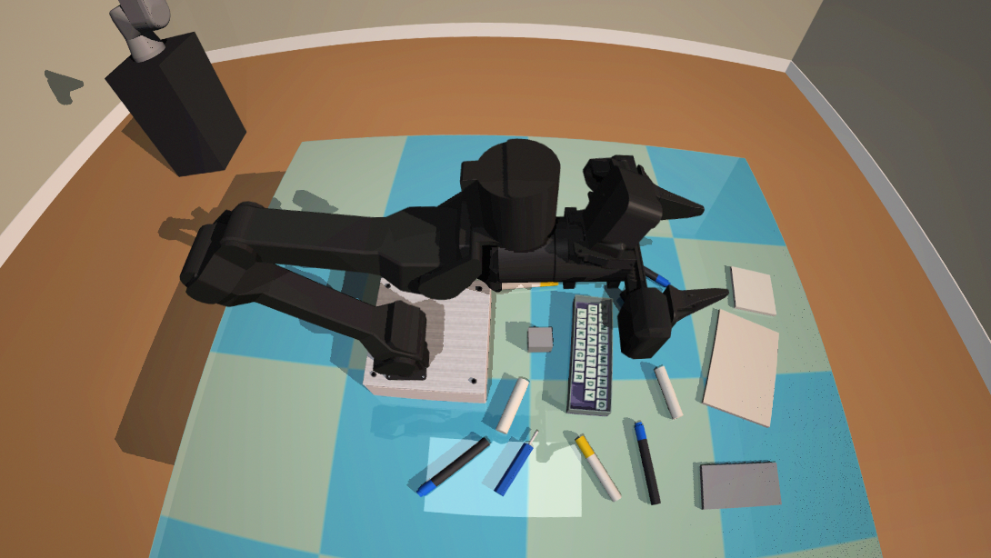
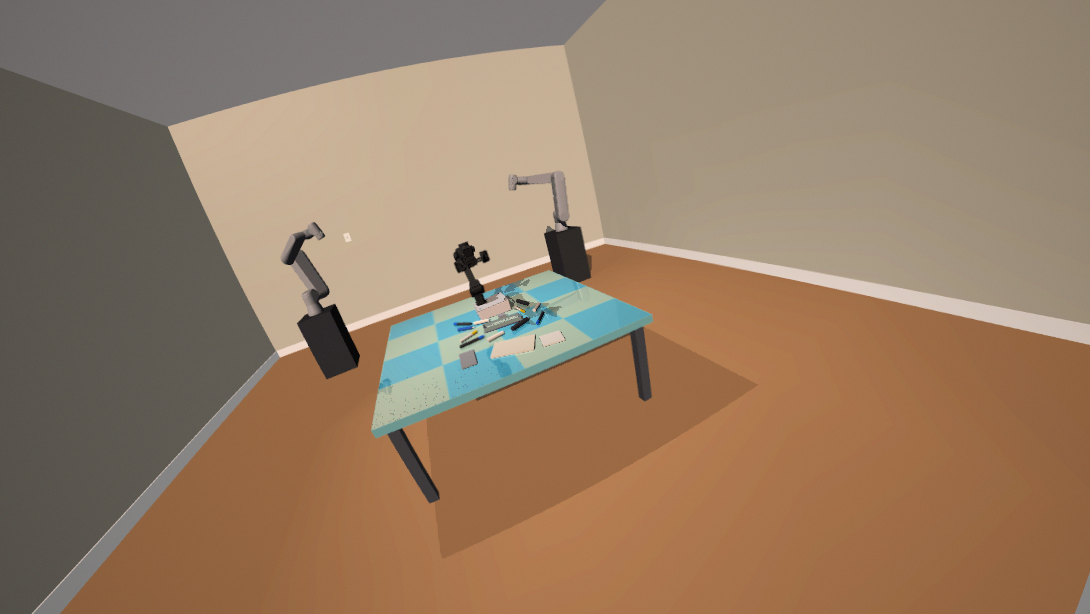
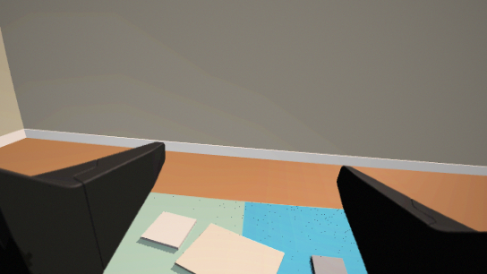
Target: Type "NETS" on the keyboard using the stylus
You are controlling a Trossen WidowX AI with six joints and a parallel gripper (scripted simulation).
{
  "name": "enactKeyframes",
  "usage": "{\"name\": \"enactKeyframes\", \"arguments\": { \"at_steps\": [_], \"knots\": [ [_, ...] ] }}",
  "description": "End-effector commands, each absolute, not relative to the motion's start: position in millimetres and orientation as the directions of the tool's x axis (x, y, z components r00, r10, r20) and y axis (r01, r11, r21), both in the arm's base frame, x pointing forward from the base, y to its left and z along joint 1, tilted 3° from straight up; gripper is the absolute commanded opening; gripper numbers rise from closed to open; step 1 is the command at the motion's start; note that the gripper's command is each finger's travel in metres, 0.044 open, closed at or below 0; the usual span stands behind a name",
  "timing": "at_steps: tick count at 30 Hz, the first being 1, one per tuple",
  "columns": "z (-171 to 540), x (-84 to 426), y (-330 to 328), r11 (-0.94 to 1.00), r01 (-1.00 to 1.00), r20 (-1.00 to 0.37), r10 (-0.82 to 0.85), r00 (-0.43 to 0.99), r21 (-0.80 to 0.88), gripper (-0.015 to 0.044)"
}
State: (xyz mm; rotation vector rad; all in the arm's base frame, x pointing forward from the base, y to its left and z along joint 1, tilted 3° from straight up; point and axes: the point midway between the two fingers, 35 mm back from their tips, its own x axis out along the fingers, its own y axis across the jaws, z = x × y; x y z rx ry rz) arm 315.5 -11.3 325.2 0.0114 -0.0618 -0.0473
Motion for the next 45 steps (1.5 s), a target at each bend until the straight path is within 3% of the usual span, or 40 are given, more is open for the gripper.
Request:
{"name": "enactKeyframes", "arguments": {
  "at_steps": [1,9,17,25,39,45],
  "knots": [
    [323.1,317.2,-10.6,0.999,0.045,0.050,-0.045,0.998,0.016,0.0414],
    [218.7,369.7,25.9,0.992,0.015,-0.448,0.045,0.893,0.128,0.0204],
    [100.7,369.3,67.8,0.987,0.092,-0.858,0.067,0.510,0.132,0.0000],
    [12.3,327.1,94.7,0.987,0.159,-0.999,-0.031,0.030,-0.026,0.0000],
    [10.8,325.8,92.8,0.987,0.160,-0.999,-0.034,0.019,-0.031,0.0000],
    [12.6,315.4,26.9,0.986,0.160,-0.999,-0.041,0.018,-0.038,0.0000]
  ]
}}
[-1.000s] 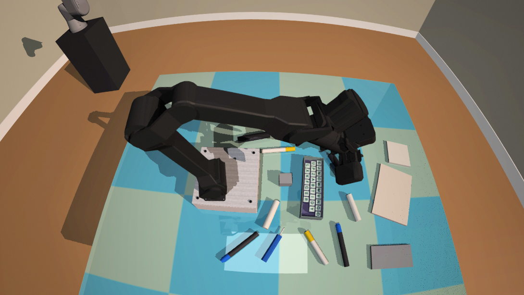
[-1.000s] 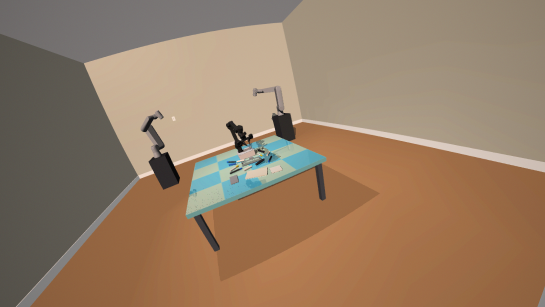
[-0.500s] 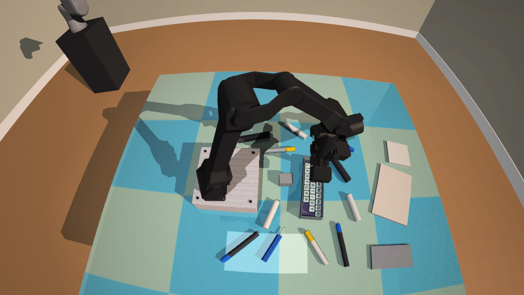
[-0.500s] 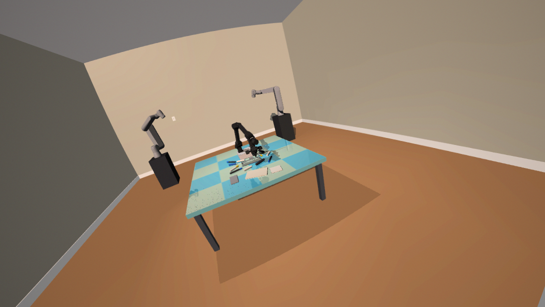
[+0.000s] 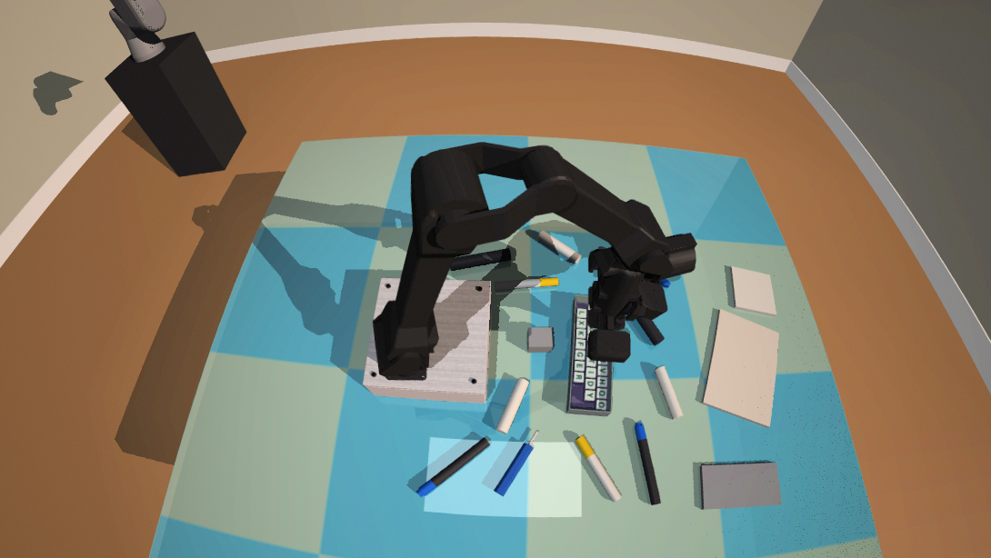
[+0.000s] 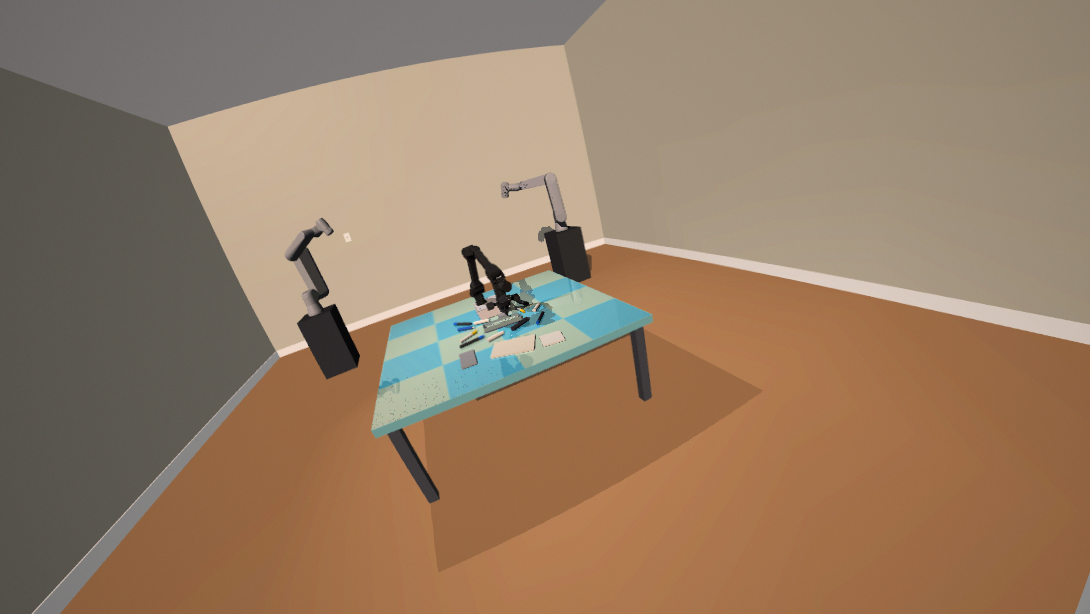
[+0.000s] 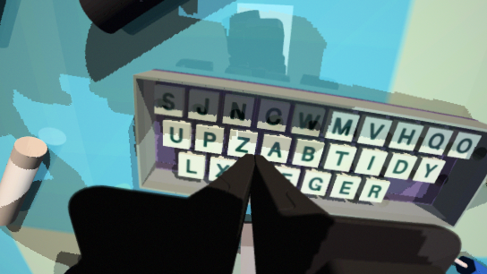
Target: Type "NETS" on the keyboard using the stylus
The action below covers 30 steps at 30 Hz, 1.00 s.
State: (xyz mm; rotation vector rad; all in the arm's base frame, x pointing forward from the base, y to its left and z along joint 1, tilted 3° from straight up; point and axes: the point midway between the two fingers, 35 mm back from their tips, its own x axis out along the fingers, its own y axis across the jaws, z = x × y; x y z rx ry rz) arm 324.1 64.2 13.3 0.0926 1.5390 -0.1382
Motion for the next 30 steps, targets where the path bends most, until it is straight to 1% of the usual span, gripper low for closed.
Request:
{"name": "enactKeyframes", "arguments": {
  "at_steps": [1,16,18,21,23,30],
  "knots": [
    [12.6,314.7,24.8,0.986,0.160,-0.999,-0.042,0.018,-0.038,0.0000],
    [12.6,314.7,24.8,0.986,0.160,-0.999,-0.042,0.018,-0.038,0.0000],
    [13.1,313.9,14.5,0.986,0.165,-0.999,-0.042,0.017,-0.039,0.0000],
    [14.8,307.3,-27.3,0.984,0.176,-0.999,-0.046,0.015,-0.042,0.0000],
    [15.4,303.9,-43.6,0.986,0.162,-0.999,-0.049,0.017,-0.046,0.0000],
    [15.5,303.5,-45.6,0.986,0.160,-0.999,-0.049,0.017,-0.046,0.0000]
  ]
}}
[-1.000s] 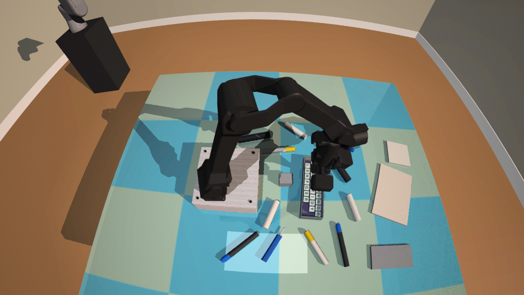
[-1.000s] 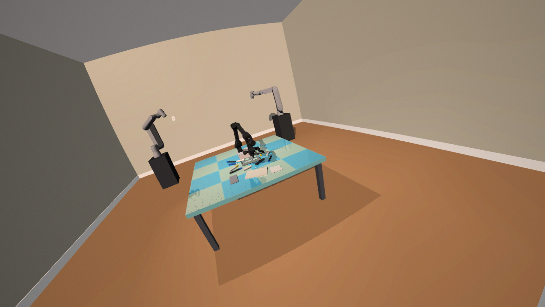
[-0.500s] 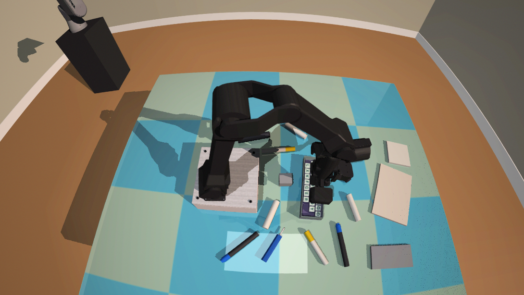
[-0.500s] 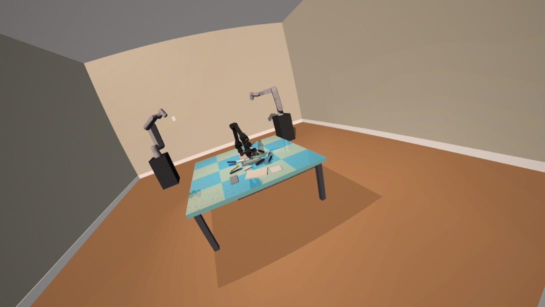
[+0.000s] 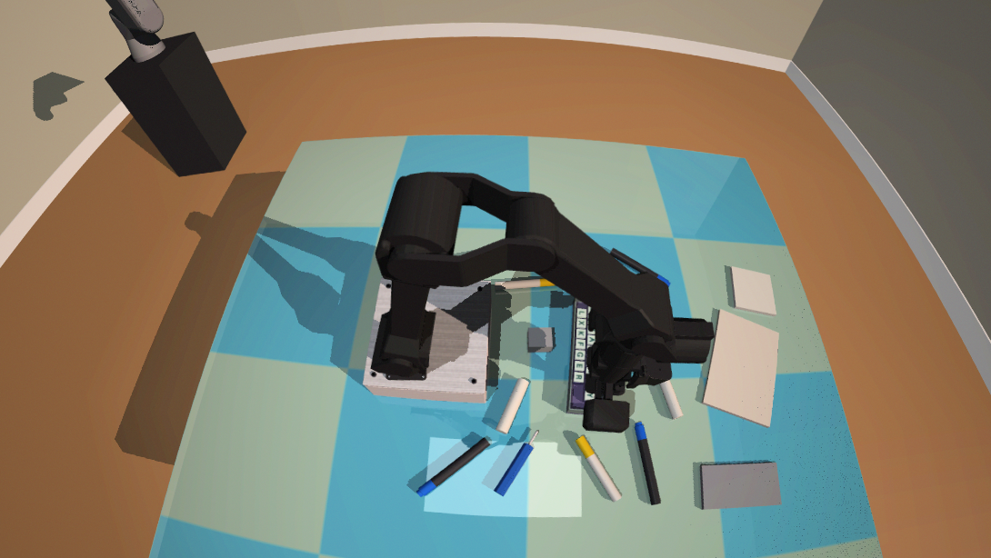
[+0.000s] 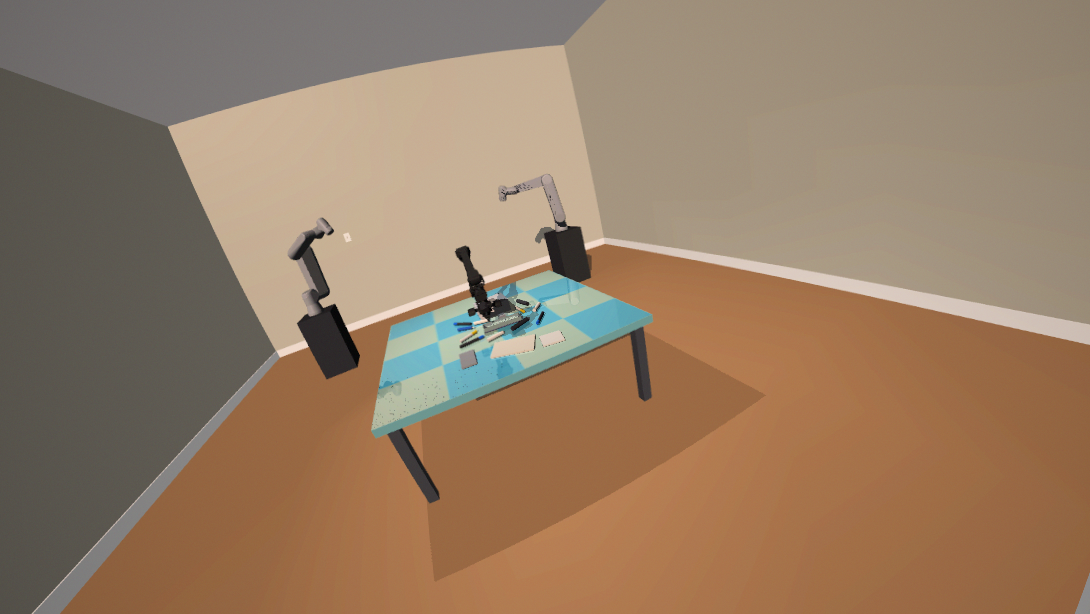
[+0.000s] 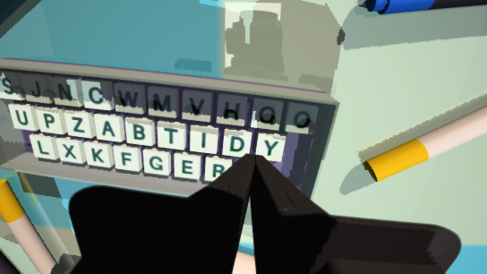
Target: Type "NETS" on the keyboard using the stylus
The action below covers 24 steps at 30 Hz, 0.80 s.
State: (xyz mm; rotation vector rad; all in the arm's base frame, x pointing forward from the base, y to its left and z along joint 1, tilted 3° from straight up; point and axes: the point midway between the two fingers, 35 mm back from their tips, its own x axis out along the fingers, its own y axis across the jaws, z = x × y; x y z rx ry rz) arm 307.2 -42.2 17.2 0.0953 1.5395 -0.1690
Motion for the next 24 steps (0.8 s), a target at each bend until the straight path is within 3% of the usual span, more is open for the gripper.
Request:
{"name": "enactKeyframes", "arguments": {
  "at_steps": [1,24],
  "knots": [
    [15.5,303.5,-45.6,0.986,0.160,-0.999,-0.049,0.017,-0.046,0.0000],
    [12.8,275.3,-11.3,0.986,0.160,-0.999,-0.046,0.014,-0.043,0.0000]
  ]
}}
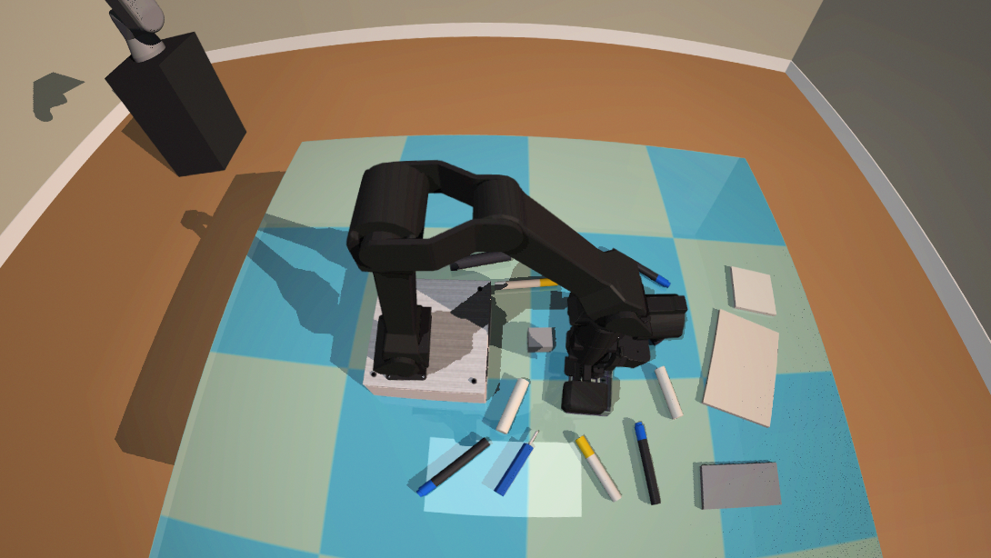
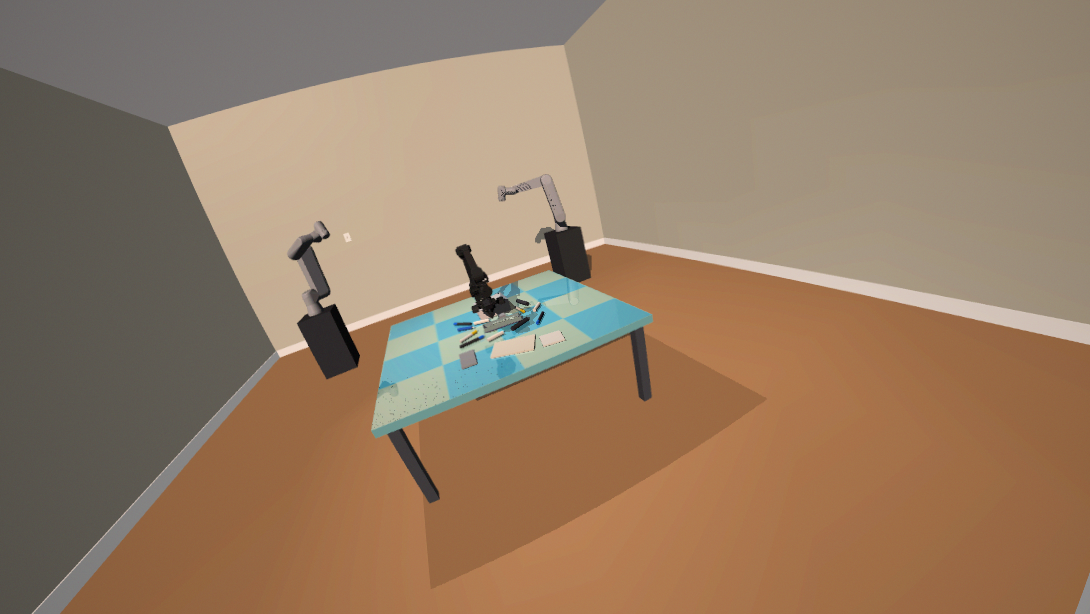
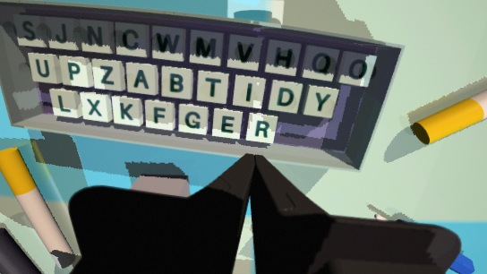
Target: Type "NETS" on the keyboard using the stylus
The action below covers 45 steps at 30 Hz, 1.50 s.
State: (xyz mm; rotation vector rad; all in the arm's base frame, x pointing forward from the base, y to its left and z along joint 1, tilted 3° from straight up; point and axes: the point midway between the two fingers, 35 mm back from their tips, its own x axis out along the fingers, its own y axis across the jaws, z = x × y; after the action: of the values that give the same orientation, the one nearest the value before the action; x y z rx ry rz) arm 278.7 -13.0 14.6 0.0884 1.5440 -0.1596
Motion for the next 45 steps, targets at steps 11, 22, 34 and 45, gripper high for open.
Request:
{"name": "enactKeyframes", "arguments": {
  "at_steps": [11,22,34,45],
  "knots": [
    [11.5,286.4,43.8,0.989,0.142,-0.999,-0.043,0.016,-0.041,0.0000],
    [10.0,288.5,71.5,0.987,0.160,-0.999,-0.037,0.015,-0.034,0.0000],
    [70.3,287.9,73.9,0.987,0.160,-0.999,-0.036,0.015,-0.033,0.0000],
    [65.3,289.9,73.3,0.987,0.157,-0.999,-0.037,0.021,-0.033,0.0026]
  ]
}}
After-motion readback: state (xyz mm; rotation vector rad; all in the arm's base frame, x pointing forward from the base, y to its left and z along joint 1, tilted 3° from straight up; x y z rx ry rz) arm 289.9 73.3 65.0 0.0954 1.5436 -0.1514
